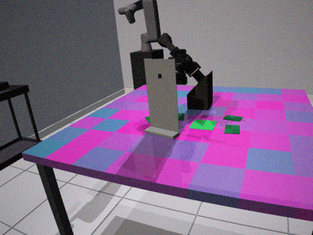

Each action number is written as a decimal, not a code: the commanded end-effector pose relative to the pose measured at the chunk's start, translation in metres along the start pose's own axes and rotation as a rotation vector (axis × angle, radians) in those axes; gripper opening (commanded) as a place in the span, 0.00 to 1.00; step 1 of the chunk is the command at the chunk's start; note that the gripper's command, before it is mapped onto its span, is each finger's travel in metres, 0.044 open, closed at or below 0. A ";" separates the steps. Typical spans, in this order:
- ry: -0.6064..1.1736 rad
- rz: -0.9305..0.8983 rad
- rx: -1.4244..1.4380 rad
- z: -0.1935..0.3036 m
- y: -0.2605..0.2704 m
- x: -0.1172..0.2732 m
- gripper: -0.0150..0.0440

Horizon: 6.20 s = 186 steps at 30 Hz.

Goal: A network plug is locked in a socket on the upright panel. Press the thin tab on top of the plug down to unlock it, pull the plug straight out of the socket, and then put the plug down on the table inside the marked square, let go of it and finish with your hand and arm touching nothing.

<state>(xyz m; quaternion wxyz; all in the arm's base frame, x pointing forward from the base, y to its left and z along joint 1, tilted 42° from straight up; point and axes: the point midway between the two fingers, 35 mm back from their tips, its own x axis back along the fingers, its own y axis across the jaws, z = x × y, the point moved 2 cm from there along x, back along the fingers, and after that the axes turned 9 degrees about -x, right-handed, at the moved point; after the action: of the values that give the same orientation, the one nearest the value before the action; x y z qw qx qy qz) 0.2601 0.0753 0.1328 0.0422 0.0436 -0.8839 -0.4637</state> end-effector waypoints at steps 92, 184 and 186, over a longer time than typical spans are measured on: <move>-0.005 -0.060 -0.024 -0.030 0.007 -0.110 0.25; -0.003 -0.057 -0.024 -0.012 0.001 -0.055 0.25; -0.003 -0.057 -0.024 -0.012 0.001 -0.054 0.25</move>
<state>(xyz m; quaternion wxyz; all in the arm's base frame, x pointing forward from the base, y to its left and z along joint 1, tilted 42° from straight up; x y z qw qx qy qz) 0.3173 0.0724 0.1389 0.0287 0.0675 -0.8778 -0.4734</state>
